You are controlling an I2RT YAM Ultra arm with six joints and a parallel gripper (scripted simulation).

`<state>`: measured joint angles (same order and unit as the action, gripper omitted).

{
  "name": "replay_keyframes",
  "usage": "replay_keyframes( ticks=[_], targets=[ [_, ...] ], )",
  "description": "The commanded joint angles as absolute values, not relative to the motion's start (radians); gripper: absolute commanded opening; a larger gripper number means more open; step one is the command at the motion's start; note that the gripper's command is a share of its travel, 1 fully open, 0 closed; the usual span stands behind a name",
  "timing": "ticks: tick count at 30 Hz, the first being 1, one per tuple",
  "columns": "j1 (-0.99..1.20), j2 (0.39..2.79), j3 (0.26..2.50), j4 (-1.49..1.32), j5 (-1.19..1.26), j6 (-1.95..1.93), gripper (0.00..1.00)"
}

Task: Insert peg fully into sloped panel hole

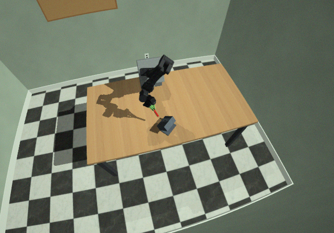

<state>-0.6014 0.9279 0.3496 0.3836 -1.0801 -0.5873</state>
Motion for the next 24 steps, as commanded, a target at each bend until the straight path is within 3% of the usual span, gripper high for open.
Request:
replay_keyframes(
  ticks=[1, 24],
  targets=[
    [-0.634, 0.902, 0.331, 0.431, -1.15, -0.61, 0.0],
    [-0.747, 0.884, 0.299, 0.526, -1.313, -0.65, 0.0]
  ],
)
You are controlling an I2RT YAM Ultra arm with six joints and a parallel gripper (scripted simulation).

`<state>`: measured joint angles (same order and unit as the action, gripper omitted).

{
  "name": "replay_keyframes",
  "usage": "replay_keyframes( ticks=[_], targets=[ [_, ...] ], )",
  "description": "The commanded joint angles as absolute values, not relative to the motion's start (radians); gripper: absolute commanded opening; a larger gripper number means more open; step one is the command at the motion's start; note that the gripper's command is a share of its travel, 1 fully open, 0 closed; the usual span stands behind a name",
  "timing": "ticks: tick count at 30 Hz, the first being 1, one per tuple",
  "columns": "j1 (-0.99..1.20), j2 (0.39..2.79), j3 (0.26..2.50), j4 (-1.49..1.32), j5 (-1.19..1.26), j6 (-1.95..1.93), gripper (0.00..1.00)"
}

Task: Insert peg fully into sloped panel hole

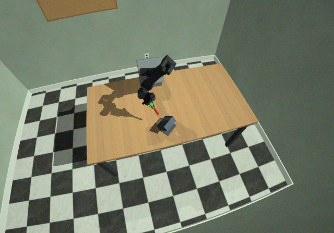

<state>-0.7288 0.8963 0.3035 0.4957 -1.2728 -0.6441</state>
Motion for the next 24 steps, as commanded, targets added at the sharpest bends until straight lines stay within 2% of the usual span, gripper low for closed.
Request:
replay_keyframes(
  ticks=[1, 24],
  targets=[
    [-0.747, 0.884, 0.298, 0.529, -1.314, -0.648, 0.0],
    [-0.632, 0.933, 0.315, 0.577, -1.203, -0.622, 0.0]
  ],
)
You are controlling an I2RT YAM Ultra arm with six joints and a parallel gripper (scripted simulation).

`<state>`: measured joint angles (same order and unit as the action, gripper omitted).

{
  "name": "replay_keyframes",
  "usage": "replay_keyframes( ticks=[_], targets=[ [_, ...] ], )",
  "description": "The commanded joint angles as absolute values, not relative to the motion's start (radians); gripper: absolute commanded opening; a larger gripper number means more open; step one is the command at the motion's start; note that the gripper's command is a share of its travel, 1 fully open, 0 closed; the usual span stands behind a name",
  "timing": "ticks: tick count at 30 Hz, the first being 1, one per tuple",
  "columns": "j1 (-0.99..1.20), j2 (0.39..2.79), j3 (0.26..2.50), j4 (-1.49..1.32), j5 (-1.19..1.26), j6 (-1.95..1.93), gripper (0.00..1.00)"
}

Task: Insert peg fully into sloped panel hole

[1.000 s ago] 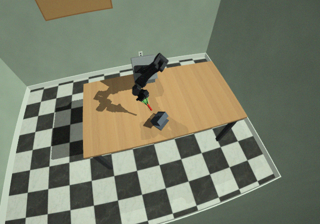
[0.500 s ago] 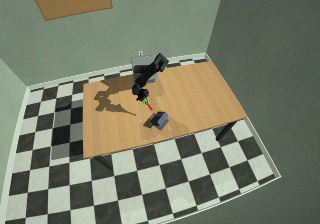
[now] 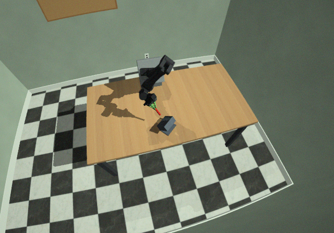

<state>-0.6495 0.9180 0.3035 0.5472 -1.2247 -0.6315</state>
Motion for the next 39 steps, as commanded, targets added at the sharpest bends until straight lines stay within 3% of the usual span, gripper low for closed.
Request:
replay_keyframes(
  ticks=[1, 39],
  targets=[
    [-0.625, 0.937, 0.317, 0.58, -1.196, -0.621, 0.0],
    [-0.437, 1.045, 0.379, 0.644, -1.008, -0.602, 0.0]
  ],
)
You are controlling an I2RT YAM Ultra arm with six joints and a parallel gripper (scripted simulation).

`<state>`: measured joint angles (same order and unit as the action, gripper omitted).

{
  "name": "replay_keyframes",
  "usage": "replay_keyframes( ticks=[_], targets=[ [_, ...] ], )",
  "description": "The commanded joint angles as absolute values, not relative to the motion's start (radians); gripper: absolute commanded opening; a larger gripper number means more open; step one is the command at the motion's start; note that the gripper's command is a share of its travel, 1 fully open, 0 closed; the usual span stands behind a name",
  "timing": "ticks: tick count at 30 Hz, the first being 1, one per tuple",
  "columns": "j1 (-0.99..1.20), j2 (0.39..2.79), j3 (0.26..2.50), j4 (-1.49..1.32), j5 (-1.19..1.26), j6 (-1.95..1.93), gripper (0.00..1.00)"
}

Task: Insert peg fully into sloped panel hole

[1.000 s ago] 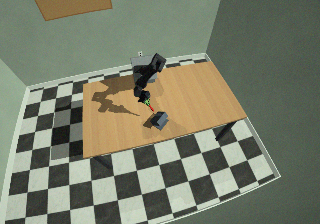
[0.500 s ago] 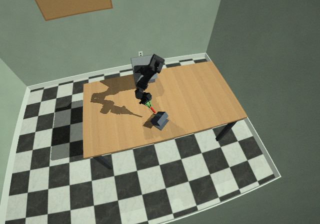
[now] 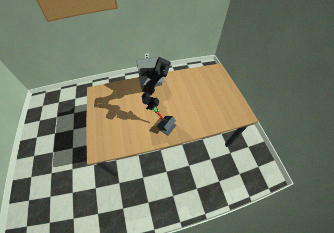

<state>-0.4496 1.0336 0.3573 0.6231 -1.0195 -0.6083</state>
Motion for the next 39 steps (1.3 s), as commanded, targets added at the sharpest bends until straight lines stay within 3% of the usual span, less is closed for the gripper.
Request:
replay_keyframes(
  ticks=[1, 39],
  targets=[
    [-0.437, 1.045, 0.379, 0.644, -1.008, -0.602, 0.0],
    [-0.305, 1.144, 0.428, 0.699, -0.876, -0.596, 0.0]
  ],
)
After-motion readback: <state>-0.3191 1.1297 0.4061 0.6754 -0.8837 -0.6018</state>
